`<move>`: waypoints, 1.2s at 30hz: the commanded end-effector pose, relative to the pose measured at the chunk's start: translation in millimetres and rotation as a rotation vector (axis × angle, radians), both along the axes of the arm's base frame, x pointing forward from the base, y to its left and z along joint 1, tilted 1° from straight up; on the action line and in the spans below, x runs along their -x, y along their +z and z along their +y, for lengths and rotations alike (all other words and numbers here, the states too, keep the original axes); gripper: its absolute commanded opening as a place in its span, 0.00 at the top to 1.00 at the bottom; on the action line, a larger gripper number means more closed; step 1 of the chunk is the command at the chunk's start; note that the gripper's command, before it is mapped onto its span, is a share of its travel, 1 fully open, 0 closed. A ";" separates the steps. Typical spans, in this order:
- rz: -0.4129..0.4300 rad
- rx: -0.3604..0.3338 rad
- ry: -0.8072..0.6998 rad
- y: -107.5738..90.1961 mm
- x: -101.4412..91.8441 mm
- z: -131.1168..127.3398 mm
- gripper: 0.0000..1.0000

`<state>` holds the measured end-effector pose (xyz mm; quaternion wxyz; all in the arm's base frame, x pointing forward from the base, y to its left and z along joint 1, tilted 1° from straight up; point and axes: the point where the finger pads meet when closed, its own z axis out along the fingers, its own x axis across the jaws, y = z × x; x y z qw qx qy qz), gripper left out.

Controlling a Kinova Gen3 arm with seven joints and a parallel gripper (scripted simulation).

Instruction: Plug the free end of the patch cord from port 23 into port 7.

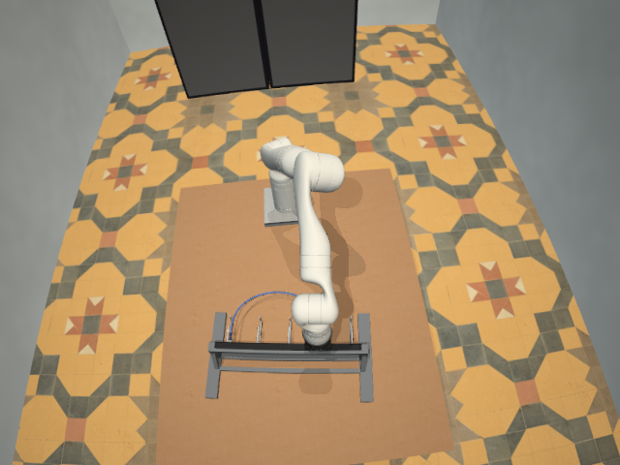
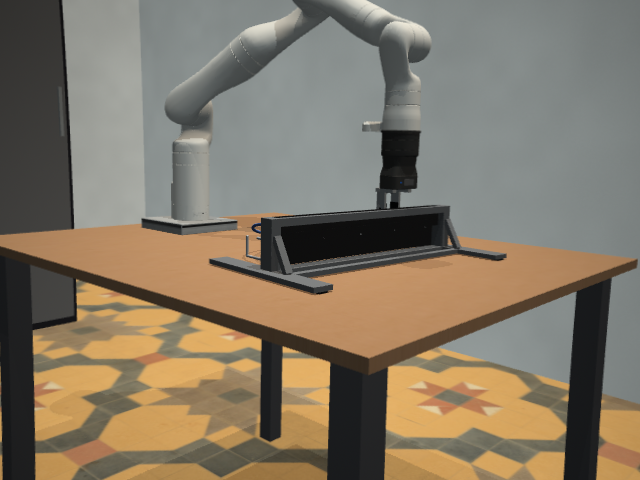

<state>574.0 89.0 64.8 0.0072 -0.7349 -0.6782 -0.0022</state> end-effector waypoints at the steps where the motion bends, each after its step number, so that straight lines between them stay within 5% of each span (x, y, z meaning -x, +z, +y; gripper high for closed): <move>1: -0.009 -0.002 -0.004 1.9 -2.3 -1.1 0.27; 23: -0.011 -0.001 -0.002 3.1 -2.7 -1.4 0.27; 36: -0.001 -0.002 -0.001 21.6 -0.3 -1.1 0.27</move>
